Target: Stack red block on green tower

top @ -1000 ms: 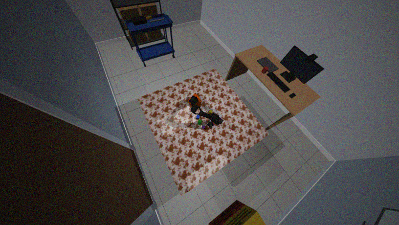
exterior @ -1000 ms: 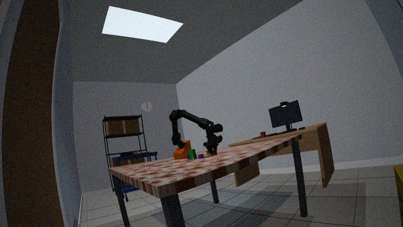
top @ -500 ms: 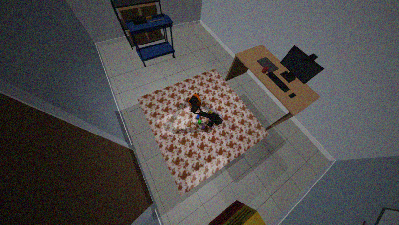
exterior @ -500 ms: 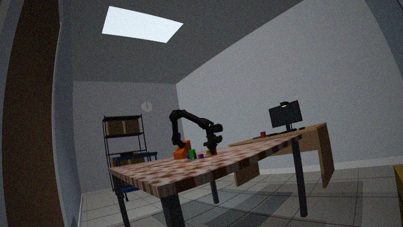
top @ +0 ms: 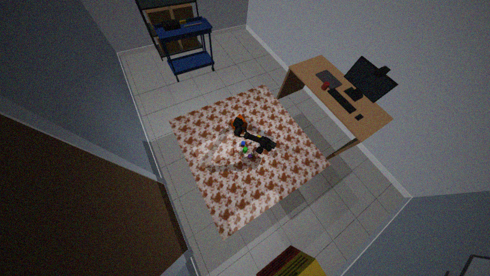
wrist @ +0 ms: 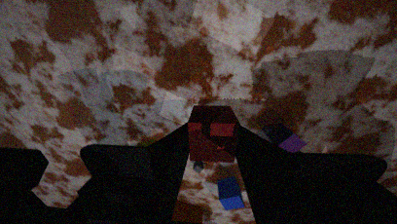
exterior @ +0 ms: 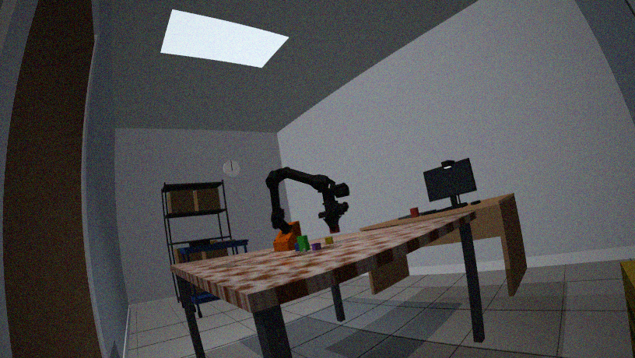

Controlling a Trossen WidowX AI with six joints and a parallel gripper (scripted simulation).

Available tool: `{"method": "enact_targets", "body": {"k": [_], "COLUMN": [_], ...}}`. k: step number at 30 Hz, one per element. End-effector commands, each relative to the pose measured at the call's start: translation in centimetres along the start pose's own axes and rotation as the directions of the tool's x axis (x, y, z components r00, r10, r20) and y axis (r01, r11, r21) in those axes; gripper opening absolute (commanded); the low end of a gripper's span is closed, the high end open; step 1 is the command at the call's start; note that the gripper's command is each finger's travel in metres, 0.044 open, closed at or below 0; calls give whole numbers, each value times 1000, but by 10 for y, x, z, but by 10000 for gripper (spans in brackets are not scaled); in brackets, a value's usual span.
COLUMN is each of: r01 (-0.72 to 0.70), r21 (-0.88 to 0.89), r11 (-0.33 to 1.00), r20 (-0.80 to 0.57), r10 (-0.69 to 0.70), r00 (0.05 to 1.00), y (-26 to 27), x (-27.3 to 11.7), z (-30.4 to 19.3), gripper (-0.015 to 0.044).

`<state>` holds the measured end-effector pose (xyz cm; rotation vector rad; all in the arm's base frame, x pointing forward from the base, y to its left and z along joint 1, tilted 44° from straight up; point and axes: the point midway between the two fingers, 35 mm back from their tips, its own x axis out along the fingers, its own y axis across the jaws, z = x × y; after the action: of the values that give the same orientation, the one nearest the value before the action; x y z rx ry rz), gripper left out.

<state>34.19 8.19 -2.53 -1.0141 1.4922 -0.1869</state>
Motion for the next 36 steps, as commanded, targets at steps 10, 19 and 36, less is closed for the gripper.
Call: {"method": "enact_targets", "body": {"k": [10, 19, 36], "r01": [-7, -7, -10], "r21": [5, 7, 16], "r11": [1000, 1000, 1000], "r20": [4, 4, 6], "r10": [7, 7, 10], "r00": [1000, 1000, 1000], "y": [0, -2, -62], "x": [-58, -59, -62], "z": [0, -1, -57], "gripper": [0, 0, 0]}}
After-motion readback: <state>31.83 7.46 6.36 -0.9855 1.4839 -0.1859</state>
